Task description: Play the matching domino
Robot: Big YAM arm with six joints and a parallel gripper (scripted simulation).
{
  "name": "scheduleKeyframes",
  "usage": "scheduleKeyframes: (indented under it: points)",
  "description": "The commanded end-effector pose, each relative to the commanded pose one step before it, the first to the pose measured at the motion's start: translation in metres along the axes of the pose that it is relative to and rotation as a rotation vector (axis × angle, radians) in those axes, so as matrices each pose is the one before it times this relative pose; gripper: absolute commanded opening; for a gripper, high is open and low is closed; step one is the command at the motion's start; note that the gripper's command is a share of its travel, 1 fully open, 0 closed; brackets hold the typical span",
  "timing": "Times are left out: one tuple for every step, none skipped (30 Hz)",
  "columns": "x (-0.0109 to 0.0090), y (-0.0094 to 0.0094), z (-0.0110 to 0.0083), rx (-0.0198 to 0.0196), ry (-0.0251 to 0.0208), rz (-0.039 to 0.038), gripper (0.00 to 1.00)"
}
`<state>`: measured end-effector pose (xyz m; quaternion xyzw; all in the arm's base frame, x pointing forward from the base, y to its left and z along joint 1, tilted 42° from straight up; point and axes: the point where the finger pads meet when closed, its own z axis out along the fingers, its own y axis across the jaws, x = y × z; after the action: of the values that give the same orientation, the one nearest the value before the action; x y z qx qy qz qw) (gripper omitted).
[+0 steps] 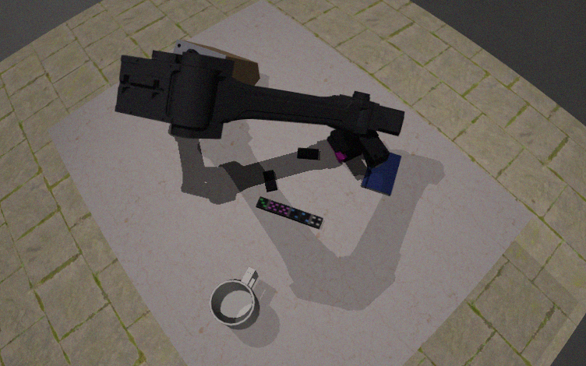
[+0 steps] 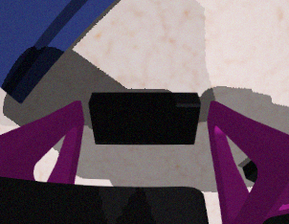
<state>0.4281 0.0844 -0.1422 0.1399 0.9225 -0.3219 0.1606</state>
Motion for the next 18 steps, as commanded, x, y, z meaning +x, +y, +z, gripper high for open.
scheduleKeyframes:
  points:
    - [-0.00664, 0.01045, -0.00731, -0.01893, -0.02373, 0.00005, 0.73]
    - [-0.00077, 0.00144, -0.00063, -0.00219, -0.00293, -0.00022, 0.73]
    - [-0.00078, 0.00144, -0.00063, -0.00219, -0.00293, -0.00022, 0.73]
    - [-0.00078, 0.00144, -0.00062, -0.00219, -0.00293, -0.00022, 0.73]
    - [-0.00078, 0.00144, -0.00062, -0.00219, -0.00293, -0.00022, 0.73]
    - [0.0, 0.0, 0.0, 0.0, 0.0, 0.0, 0.73]
    - [0.0, 0.0, 0.0, 0.0, 0.0, 0.0, 0.73]
    - [0.0, 0.0, 0.0, 0.0, 0.0, 0.0, 0.73]
    - [0.0, 0.0, 0.0, 0.0, 0.0, 0.0, 0.73]
    - [0.0, 0.0, 0.0, 0.0, 0.0, 0.0, 0.73]
    - [0.0, 0.0, 0.0, 0.0, 0.0, 0.0, 0.73]
    - [0.0, 0.0, 0.0, 0.0, 0.0, 0.0, 0.73]
    - [0.00717, -0.01294, 0.00543, 0.01977, 0.02632, 0.00169, 0.73]
    - [-0.00063, 0.00146, -0.00072, -0.00219, -0.00298, -0.00053, 0.73]
    - [-0.00064, 0.00146, -0.00072, -0.00219, -0.00298, -0.00053, 0.73]
    - [-0.00064, 0.00146, -0.00071, -0.00219, -0.00298, -0.00053, 0.73]
    - [-0.00064, 0.00146, -0.00071, -0.00219, -0.00298, -0.00053, 0.73]
    - [-0.00065, 0.00146, -0.0007, -0.00219, -0.00298, -0.00053, 0.73]
